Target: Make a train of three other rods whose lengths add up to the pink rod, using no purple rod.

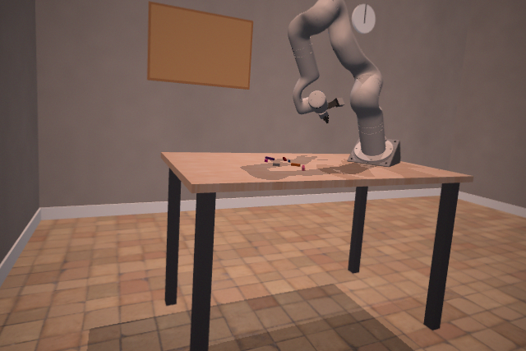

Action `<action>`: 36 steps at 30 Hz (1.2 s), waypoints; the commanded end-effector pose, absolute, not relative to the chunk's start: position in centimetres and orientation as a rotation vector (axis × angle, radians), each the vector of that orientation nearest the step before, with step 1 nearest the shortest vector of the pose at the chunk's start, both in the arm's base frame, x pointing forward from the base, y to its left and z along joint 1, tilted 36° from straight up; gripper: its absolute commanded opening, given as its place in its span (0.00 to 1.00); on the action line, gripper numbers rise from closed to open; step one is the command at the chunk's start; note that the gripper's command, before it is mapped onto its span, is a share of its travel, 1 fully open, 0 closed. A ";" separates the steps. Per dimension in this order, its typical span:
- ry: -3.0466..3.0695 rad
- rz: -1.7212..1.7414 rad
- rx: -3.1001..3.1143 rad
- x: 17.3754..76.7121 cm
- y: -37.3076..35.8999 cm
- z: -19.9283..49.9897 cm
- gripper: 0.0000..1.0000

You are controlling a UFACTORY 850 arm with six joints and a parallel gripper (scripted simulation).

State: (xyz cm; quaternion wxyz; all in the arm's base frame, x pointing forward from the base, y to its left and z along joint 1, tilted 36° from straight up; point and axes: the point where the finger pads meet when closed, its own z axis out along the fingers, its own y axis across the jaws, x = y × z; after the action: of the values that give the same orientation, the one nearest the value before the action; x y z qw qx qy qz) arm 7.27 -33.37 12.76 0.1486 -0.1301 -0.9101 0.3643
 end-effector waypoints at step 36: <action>-2.944 0.445 -0.674 17.6 -23.4 15.9 1.00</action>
State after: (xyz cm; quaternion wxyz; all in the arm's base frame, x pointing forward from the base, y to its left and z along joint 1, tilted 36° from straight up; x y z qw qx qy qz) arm 16.95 -24.12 15.57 0.0470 -0.2140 -0.9611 0.1681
